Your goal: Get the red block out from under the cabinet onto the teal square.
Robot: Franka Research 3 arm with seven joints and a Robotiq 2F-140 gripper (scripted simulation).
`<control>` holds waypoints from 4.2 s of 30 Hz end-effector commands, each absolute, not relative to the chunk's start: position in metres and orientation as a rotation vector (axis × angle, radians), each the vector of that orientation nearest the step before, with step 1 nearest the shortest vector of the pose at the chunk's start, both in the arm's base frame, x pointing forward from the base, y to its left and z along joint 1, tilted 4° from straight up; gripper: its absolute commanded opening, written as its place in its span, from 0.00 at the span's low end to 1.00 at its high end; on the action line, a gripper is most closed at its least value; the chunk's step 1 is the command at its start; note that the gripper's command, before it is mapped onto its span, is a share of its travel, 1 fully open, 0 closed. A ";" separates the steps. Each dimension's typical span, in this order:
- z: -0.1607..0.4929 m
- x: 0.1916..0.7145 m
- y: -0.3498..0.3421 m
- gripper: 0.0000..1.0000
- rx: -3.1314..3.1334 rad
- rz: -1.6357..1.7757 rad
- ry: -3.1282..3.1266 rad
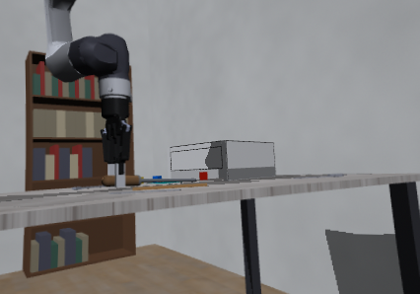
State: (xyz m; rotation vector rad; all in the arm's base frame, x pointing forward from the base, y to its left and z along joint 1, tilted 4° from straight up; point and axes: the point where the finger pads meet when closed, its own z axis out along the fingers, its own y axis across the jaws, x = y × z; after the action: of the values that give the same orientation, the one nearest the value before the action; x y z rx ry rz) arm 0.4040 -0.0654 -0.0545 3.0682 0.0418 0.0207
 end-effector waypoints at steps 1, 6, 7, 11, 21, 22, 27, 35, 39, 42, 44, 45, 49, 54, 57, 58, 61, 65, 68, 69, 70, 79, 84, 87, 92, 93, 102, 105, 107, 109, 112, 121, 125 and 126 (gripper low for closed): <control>-0.053 0.406 -0.065 0.00 3.067 0.027 0.063; -0.053 0.406 -0.065 0.00 3.067 0.027 0.063; -0.053 0.406 -0.065 0.00 3.067 0.027 0.063; -0.053 0.406 -0.065 0.00 3.067 0.027 0.063; -0.053 0.406 -0.065 0.00 3.067 0.027 0.063; -0.053 0.406 -0.065 0.00 3.067 0.027 0.063; -0.053 0.407 -0.066 0.00 3.067 0.026 0.069; -0.053 0.407 -0.066 0.00 3.066 0.026 0.078; -0.053 0.407 -0.066 0.00 3.066 0.026 0.078; -0.053 0.407 -0.066 0.00 3.066 0.026 0.078; -0.053 0.407 -0.066 0.00 3.066 0.026 0.078; -0.053 0.407 -0.066 0.00 3.066 0.026 0.078; -0.053 0.407 -0.066 0.00 3.066 0.026 0.078; -0.053 0.407 -0.066 0.00 3.066 0.026 0.078; -0.053 0.407 -0.066 0.00 3.066 0.026 0.078; -0.053 0.407 -0.066 0.00 3.066 0.026 0.078; -0.053 0.407 -0.066 0.00 3.066 0.026 0.078; -0.053 0.407 -0.066 0.00 3.066 0.026 0.078; -0.053 0.407 -0.066 0.00 3.066 0.026 0.078; -0.053 0.407 -0.066 0.00 3.066 0.026 0.078; -0.053 0.407 -0.066 0.00 3.066 0.026 0.078; -0.053 0.407 -0.066 0.00 3.066 0.026 0.078; -0.053 0.407 -0.066 0.00 3.066 0.026 0.078; -0.053 0.407 -0.066 0.00 3.066 0.026 0.078; -0.053 0.408 -0.066 0.00 3.066 0.026 0.078; -0.053 0.408 -0.066 0.00 3.066 0.026 0.078; -0.053 0.411 -0.066 0.00 3.066 0.026 0.078; -0.053 0.414 -0.066 0.00 3.066 0.026 0.078; -0.053 0.415 -0.066 0.00 3.066 0.026 0.078; -0.053 0.418 -0.066 0.00 3.066 0.026 0.078; -0.053 0.422 -0.066 0.00 3.066 0.026 0.078; -0.053 0.433 -0.065 0.00 3.066 0.026 0.078; -0.052 0.442 -0.065 0.00 3.066 0.026 0.078; -0.052 0.444 -0.065 0.00 3.066 0.026 0.078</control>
State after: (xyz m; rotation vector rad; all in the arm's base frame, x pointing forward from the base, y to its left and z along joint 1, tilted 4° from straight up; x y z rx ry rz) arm 0.4370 -0.0638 -0.0540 3.0665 0.0753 0.0247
